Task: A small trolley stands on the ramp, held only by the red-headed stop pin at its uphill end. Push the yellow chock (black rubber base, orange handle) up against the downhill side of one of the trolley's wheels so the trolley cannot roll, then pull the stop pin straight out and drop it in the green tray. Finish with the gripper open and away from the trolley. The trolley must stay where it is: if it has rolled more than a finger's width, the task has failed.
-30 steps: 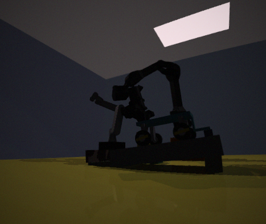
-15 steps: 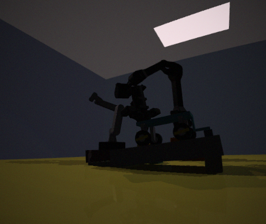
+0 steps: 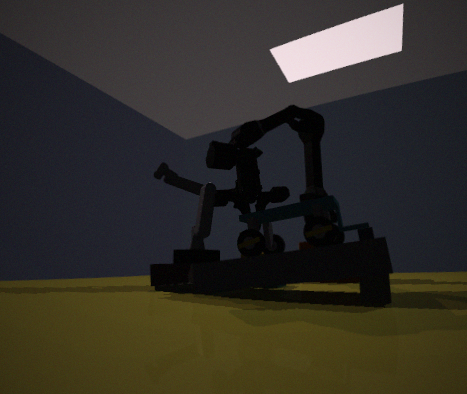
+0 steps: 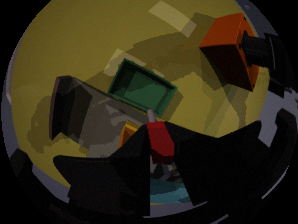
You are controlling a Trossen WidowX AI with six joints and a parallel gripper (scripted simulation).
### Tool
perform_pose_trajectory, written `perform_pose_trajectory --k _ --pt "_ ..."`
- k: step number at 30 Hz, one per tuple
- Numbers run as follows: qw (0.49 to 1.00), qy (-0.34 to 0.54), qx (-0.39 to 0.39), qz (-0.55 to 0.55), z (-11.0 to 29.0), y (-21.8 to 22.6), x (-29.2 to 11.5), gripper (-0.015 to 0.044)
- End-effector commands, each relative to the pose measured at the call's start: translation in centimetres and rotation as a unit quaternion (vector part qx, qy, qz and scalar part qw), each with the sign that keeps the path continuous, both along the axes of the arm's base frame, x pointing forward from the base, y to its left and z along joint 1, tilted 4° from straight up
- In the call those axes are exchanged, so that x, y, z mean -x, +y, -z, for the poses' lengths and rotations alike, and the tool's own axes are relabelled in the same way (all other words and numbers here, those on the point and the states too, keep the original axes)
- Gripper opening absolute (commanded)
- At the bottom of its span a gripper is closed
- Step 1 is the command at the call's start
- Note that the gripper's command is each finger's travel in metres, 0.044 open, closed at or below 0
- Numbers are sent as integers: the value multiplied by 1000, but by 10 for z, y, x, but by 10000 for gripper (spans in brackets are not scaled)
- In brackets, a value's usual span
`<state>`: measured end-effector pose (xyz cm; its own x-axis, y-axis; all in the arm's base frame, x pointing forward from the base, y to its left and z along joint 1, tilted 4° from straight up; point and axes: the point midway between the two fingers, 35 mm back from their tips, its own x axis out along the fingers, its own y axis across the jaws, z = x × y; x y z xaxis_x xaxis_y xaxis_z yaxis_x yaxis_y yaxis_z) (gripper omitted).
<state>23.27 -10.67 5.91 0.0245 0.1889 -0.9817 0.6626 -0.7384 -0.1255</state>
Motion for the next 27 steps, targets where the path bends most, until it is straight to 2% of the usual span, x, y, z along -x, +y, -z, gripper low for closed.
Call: perform_pose_trajectory --k 1,15,27 --pt "998 7 14 56 -2 0 0 0" --pt "963 31 46 263 -3 3 -1 0" --pt "956 35 50 287 7 3 6 0"
